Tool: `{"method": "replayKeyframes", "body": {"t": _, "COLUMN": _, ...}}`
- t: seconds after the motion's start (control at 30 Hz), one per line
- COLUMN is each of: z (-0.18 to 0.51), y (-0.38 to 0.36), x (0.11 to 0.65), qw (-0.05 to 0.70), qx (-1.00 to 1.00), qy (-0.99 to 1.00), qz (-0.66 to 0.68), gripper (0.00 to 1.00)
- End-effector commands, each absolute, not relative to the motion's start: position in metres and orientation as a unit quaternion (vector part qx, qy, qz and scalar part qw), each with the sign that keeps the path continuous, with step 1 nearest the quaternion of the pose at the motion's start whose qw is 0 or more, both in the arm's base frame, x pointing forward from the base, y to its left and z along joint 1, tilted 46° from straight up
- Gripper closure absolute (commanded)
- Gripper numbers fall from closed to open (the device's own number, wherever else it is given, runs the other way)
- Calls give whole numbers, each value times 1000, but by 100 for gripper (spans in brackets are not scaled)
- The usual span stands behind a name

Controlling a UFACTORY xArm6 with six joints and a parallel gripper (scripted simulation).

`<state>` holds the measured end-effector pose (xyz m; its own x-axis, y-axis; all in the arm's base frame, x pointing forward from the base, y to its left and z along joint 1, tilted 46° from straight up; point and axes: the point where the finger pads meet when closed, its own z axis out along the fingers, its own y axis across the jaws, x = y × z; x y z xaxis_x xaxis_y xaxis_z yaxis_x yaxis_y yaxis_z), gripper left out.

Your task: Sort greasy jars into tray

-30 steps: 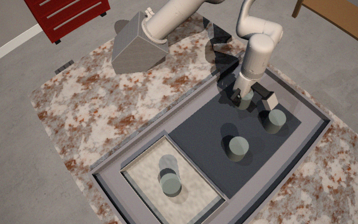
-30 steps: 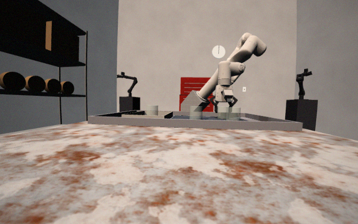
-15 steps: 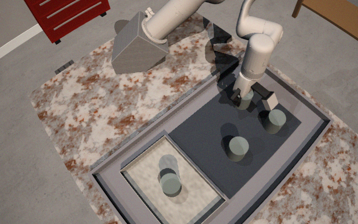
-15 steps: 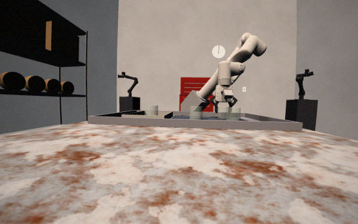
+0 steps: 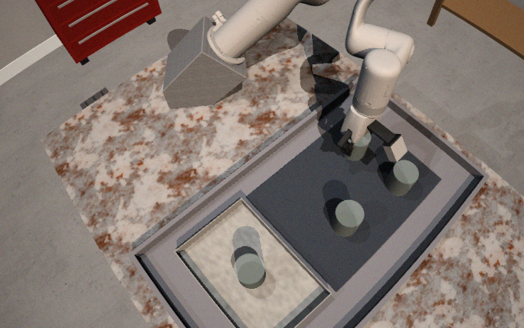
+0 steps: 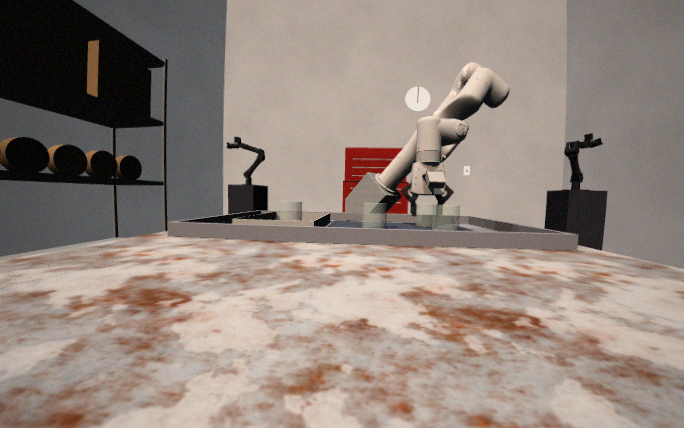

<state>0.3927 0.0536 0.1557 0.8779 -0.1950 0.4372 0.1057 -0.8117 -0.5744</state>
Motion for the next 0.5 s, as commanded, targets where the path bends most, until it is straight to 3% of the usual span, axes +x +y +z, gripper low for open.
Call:
{"method": "replayKeyframes", "body": {"t": 0.0, "z": 156, "y": 53, "x": 393, "qw": 306, "qx": -919, "qy": 24, "qz": -247, "gripper": 21}}
{"method": "replayKeyframes", "body": {"t": 0.47, "z": 156, "y": 53, "x": 393, "qw": 306, "qx": -919, "qy": 24, "qz": -247, "gripper": 24}}
